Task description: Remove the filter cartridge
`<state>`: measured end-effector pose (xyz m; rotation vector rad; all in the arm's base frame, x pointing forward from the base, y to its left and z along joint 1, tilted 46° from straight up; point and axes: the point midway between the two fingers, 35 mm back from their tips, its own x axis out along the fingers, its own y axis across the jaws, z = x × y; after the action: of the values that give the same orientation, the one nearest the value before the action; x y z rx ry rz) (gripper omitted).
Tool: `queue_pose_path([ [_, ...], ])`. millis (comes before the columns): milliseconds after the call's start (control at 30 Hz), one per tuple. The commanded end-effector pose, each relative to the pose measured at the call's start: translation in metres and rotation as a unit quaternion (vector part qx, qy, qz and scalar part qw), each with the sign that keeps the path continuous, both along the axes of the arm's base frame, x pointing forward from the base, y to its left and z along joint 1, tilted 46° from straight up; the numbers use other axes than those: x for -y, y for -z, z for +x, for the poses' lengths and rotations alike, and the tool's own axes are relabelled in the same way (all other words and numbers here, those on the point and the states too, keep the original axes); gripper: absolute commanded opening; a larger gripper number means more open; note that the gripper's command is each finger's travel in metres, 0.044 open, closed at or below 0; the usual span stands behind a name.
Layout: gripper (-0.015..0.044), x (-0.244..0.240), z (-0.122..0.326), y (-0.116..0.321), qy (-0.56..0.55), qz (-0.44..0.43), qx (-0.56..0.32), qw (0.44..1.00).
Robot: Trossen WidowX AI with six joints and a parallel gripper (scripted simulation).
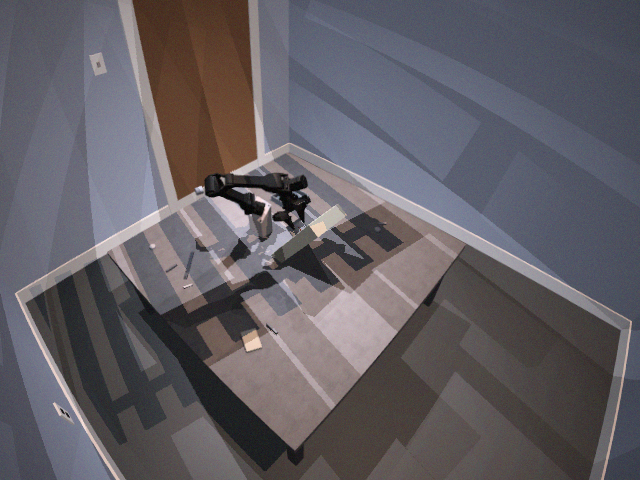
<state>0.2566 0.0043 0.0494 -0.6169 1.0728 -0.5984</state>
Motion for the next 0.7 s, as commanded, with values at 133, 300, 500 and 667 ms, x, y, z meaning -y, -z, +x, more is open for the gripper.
queue_pose_path([
  [133,0.0219,-0.001,0.0,0.0,0.0,0.001,0.001,1.0],
  [300,0.0166,-0.001,0.0,0.0,0.0,0.001,0.001,1.0],
  [500,0.0008,-0.005,0.006,-0.005,0.0,0.0,0.001,1.0],
  [667,0.0,-0.011,0.017,-0.015,-0.001,-0.001,0.001,1.0],
])
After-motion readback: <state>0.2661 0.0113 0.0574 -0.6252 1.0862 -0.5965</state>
